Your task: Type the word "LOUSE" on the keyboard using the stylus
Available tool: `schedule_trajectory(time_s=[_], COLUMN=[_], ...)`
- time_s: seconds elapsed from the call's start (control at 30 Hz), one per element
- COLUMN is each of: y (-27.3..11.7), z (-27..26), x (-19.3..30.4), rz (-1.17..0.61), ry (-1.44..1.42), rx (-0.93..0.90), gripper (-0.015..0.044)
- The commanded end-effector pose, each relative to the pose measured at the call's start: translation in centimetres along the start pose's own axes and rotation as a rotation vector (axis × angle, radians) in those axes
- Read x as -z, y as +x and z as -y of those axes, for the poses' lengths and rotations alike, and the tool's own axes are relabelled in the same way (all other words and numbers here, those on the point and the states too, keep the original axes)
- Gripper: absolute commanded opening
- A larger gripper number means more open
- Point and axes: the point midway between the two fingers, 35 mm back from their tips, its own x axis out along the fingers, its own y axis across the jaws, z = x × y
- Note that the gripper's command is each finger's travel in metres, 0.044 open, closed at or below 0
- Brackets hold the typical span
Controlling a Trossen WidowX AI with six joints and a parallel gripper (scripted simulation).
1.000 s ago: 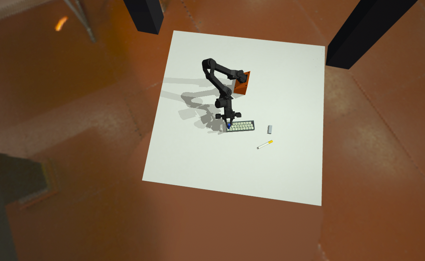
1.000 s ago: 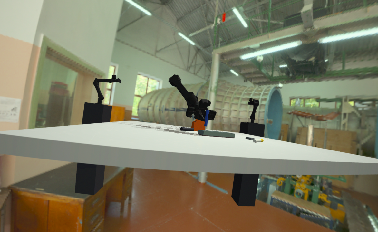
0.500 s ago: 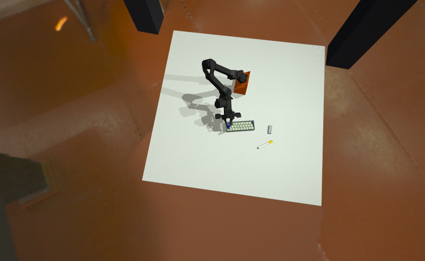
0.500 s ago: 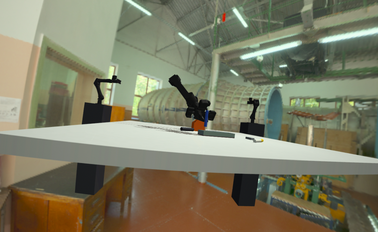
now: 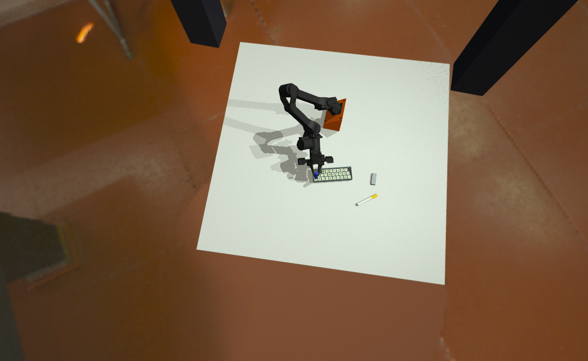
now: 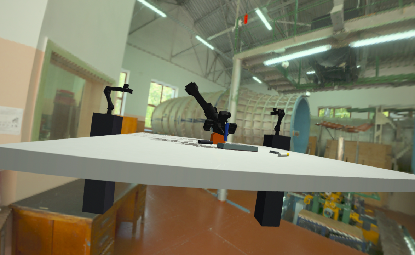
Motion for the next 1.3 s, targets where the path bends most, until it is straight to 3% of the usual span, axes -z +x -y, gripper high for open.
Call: schedule_trajectory(time_s=[0.0,1.0,1.2,1.27], y=[0.1,-1.6,-1.6,-1.5], z=[-0.1,-0.3,-0.3,-0.5], x=[0.2,-2.8,-2.8,-2.9], rz=[0.001,0.004,0.004,0.003], ry=[-0.005,-0.008,-0.008,-0.008], rx=[-0.004,-0.010,-0.010,-0.011], gripper=[0.0081,0.0084,0.0044,0.0000])
